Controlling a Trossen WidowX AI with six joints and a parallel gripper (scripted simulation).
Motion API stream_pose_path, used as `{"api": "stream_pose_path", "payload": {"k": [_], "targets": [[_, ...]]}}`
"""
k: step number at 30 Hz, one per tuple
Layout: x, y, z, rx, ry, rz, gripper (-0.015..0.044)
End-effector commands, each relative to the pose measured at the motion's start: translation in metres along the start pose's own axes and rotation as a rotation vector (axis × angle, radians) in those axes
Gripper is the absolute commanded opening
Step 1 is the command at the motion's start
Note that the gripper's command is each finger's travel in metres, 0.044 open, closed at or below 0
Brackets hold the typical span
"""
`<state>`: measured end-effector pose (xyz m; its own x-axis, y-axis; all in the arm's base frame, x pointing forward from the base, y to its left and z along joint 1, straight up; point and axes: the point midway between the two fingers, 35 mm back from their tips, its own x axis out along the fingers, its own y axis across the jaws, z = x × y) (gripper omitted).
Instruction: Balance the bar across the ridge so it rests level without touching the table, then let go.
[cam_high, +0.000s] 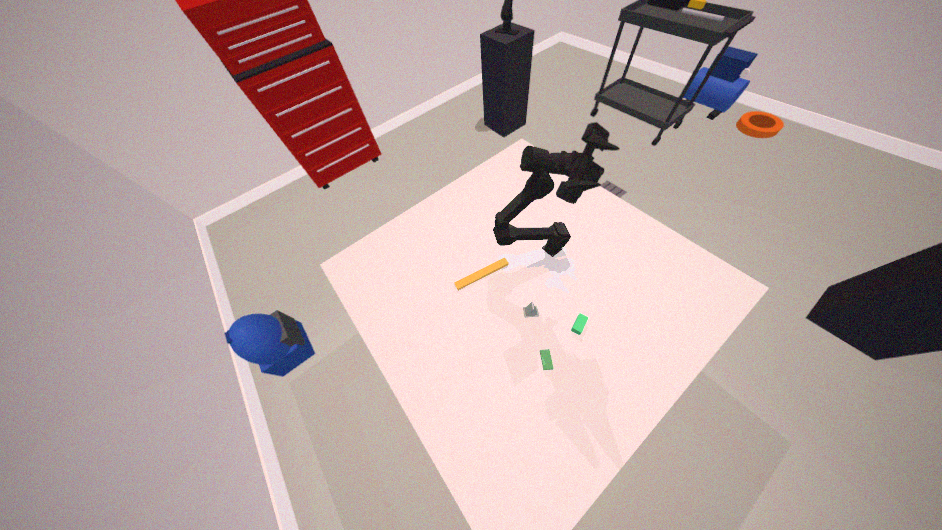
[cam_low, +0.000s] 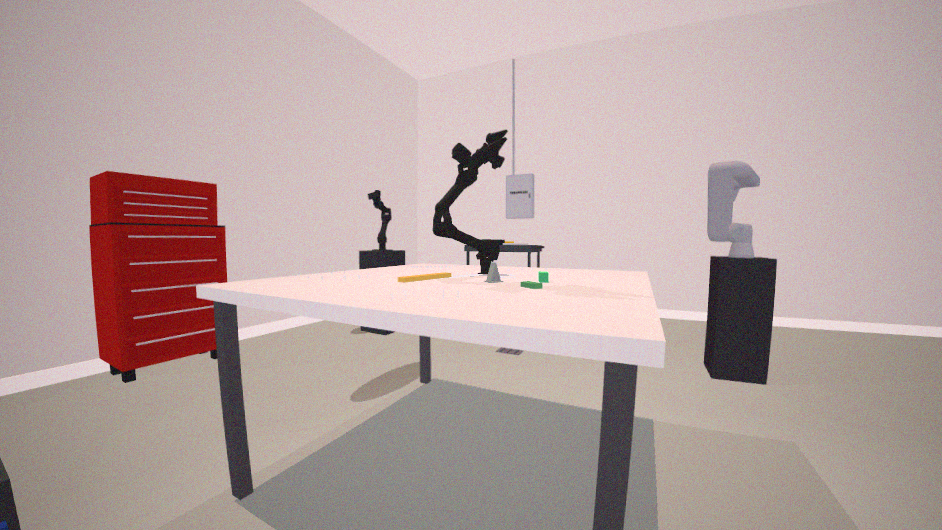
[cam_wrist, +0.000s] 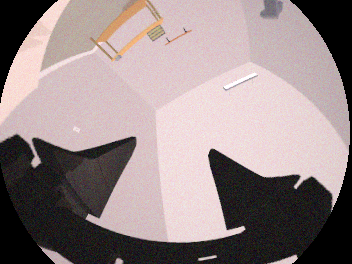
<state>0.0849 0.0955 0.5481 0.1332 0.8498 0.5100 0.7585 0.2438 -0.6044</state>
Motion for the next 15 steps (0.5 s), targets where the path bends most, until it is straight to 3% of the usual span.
{"api": "stream_pose_path", "payload": {"k": [1,4,15], "targets": [[0.0,0.0,0.0,-0.006,0.0,0.0,0.0374],[0.001,-0.005,0.003,-0.084,0.007,0.007,0.0315],[0.008,-0.024,0.018,-0.438,0.02,0.051,0.0315]]}}
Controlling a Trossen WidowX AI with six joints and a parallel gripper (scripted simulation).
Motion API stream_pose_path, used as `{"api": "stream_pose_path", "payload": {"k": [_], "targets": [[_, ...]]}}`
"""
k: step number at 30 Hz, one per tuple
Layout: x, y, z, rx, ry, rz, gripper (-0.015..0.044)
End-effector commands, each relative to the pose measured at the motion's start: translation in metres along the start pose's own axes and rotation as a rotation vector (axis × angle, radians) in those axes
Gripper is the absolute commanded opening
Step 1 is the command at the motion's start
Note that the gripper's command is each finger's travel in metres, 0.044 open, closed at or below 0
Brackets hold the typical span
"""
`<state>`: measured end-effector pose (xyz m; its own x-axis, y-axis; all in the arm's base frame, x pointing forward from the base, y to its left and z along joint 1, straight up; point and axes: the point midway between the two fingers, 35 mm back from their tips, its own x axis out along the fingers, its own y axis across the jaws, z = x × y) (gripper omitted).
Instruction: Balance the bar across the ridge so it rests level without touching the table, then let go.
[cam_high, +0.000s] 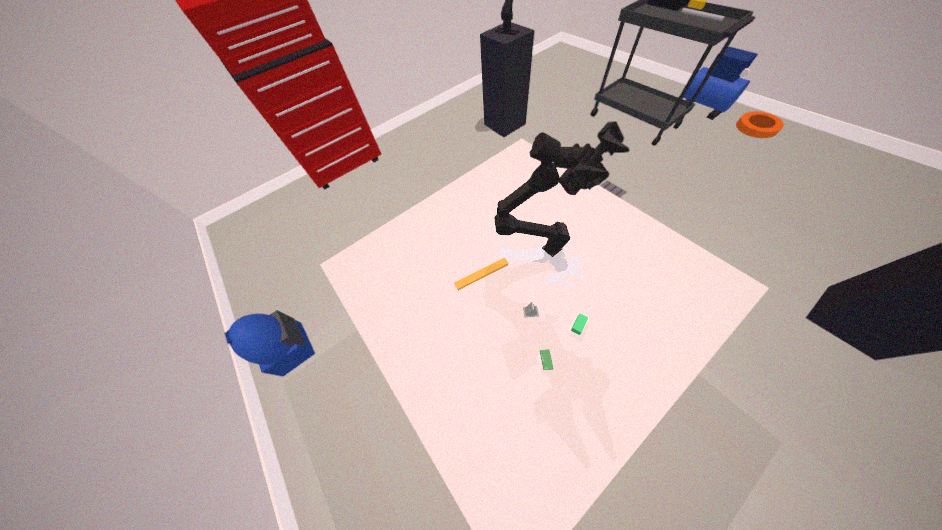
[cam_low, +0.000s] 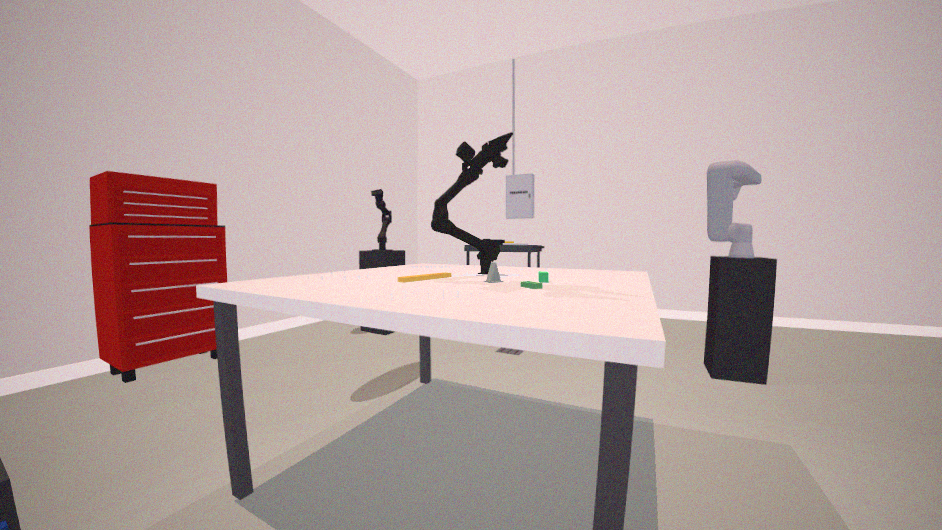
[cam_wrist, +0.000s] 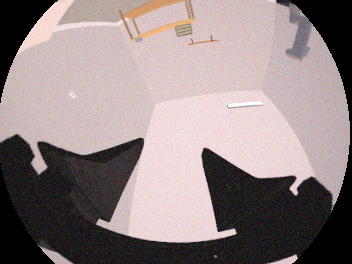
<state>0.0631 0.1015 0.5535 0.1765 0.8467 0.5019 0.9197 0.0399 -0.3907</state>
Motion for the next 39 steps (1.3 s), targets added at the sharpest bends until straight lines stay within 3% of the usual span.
{"api": "stream_pose_path", "payload": {"k": [1,19,39], "targets": [[0.004,-0.008,0.003,-0.133,0.003,0.014,0.0315],[0.023,-0.025,0.03,-0.593,-0.036,0.09,0.0315],[0.06,-0.013,0.073,-1.195,-0.218,0.184,0.0315]]}}
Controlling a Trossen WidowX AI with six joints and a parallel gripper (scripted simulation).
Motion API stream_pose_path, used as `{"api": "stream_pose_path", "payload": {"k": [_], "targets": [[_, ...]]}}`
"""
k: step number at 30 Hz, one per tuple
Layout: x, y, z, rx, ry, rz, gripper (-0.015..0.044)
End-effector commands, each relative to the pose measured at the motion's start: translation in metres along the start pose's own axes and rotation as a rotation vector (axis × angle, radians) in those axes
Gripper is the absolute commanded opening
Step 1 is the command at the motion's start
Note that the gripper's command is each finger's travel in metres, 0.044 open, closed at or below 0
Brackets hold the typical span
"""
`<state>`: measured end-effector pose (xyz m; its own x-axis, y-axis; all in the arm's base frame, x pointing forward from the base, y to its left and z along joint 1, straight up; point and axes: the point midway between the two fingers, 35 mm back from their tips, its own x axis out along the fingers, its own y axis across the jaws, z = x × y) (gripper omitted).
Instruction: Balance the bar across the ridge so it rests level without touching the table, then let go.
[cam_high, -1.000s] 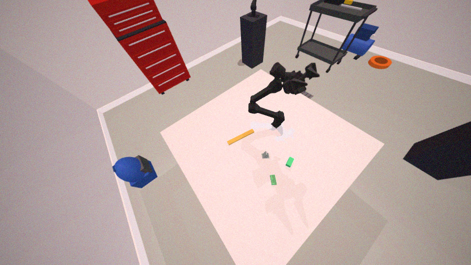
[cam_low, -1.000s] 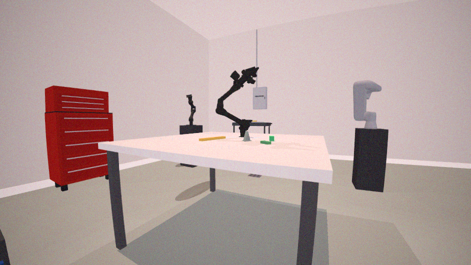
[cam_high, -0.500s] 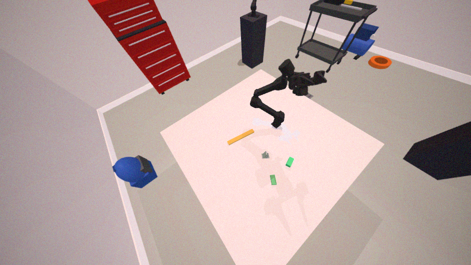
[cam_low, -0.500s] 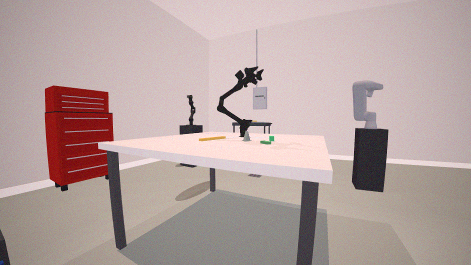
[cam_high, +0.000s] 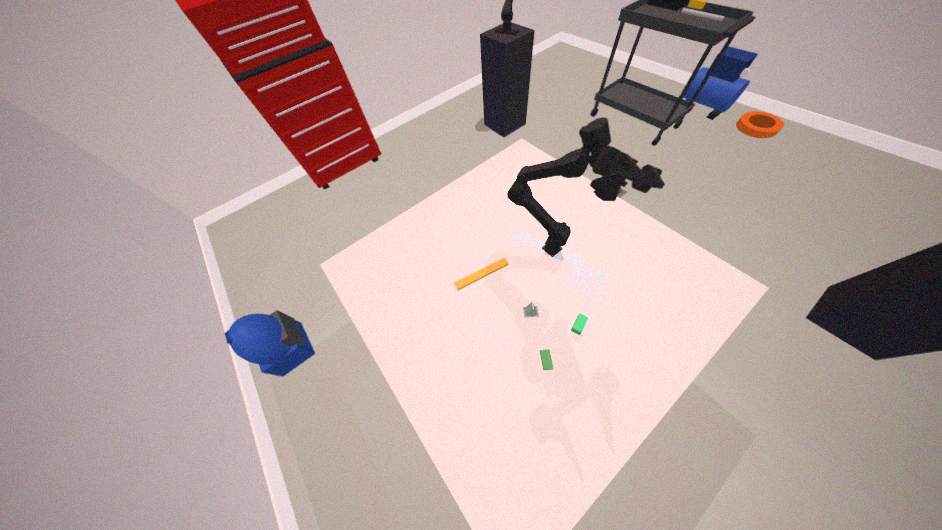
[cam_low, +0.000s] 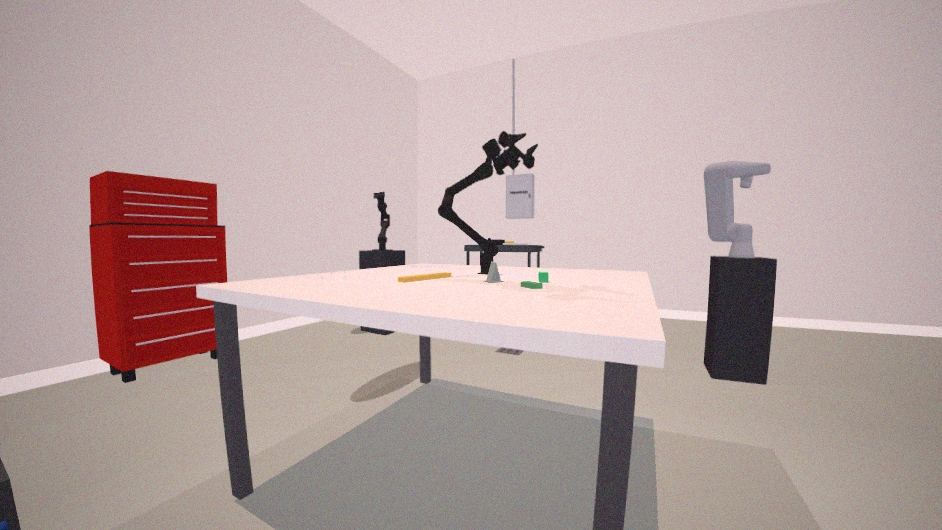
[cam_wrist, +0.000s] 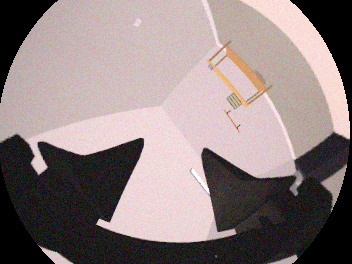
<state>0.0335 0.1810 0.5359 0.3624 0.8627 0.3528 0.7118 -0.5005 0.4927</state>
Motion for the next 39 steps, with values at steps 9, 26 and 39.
{"api": "stream_pose_path", "payload": {"k": [9,26,39], "targets": [[0.029,-0.014,0.025,-0.35,-0.127,-0.005,0.0315],[0.065,-0.018,0.081,-0.782,-0.344,-0.077,0.0315],[0.083,-0.009,0.13,-0.938,-0.504,-0.152,0.0315]]}}
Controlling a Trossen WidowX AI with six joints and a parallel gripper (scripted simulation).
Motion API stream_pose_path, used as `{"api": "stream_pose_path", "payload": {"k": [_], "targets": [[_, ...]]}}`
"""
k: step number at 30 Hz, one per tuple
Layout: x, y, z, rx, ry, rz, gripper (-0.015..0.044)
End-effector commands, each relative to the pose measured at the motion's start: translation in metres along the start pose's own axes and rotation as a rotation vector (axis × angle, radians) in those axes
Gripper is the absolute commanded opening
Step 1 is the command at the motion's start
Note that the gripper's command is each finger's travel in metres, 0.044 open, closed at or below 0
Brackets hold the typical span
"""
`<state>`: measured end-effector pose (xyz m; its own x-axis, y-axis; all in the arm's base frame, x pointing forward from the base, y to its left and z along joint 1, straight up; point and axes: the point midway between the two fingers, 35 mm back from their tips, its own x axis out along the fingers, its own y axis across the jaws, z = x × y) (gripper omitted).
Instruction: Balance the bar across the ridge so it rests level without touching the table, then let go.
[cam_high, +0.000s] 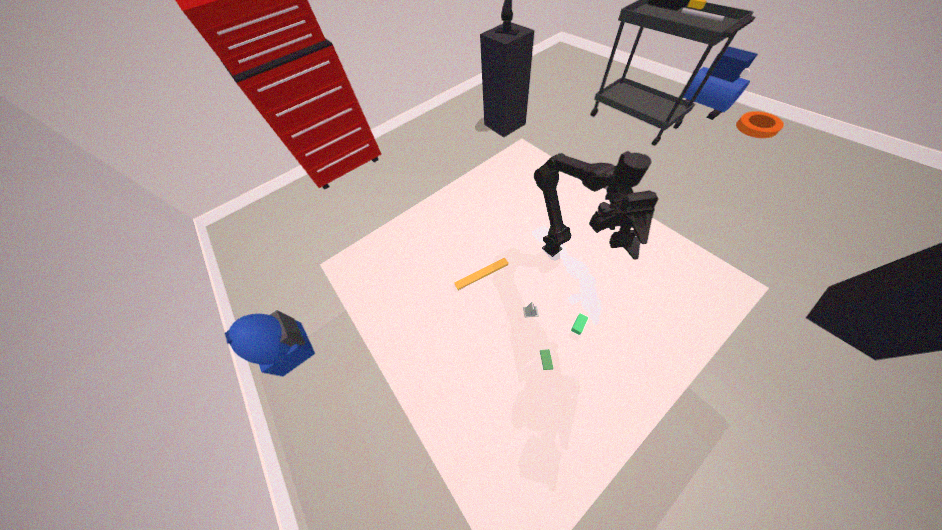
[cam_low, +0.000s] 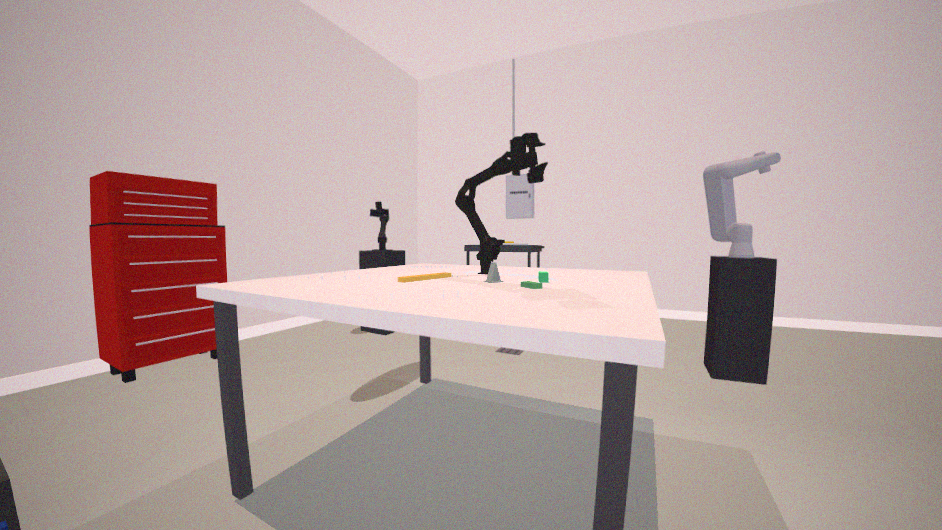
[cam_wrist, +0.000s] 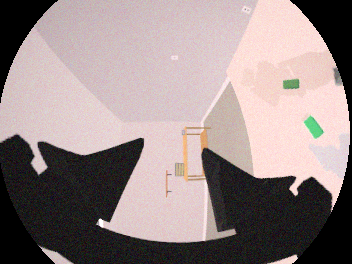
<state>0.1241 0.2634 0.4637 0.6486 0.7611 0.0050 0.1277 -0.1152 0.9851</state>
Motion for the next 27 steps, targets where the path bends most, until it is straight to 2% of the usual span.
{"api": "stream_pose_path", "payload": {"k": [1,27], "targets": [[0.013,-0.008,0.01,-0.078,-0.041,-0.038,0.0315],[0.072,-0.068,0.118,-0.528,-0.282,-0.398,0.0315]]}}
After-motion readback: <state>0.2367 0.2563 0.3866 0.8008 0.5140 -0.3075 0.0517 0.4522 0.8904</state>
